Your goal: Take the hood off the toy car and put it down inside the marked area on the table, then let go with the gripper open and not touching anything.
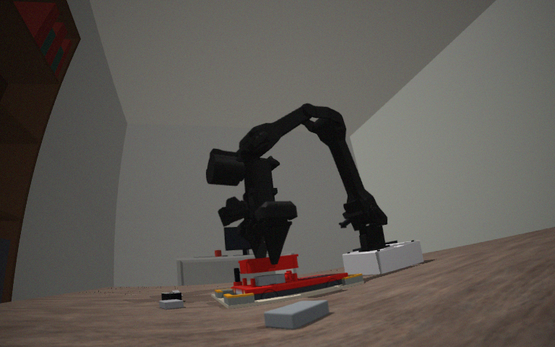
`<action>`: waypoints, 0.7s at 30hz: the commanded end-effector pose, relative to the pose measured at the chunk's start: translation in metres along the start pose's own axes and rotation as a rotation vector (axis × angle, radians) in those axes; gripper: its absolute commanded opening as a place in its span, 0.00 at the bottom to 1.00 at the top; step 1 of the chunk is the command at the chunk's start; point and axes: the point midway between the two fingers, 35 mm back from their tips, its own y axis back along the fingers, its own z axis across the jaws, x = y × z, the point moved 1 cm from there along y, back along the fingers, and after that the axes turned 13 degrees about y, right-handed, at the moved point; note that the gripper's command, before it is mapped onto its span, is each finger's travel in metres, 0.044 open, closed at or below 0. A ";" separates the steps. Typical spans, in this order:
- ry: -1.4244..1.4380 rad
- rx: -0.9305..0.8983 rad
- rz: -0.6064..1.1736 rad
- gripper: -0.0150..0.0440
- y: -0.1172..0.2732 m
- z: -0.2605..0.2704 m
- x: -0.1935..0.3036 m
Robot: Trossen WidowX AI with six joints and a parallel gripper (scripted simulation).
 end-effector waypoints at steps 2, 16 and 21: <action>0.005 0.000 -0.004 0.25 0.008 0.000 -0.001; 0.000 0.001 -0.002 0.25 0.040 -0.001 -0.001; 0.000 0.003 -0.001 0.25 0.041 -0.015 0.000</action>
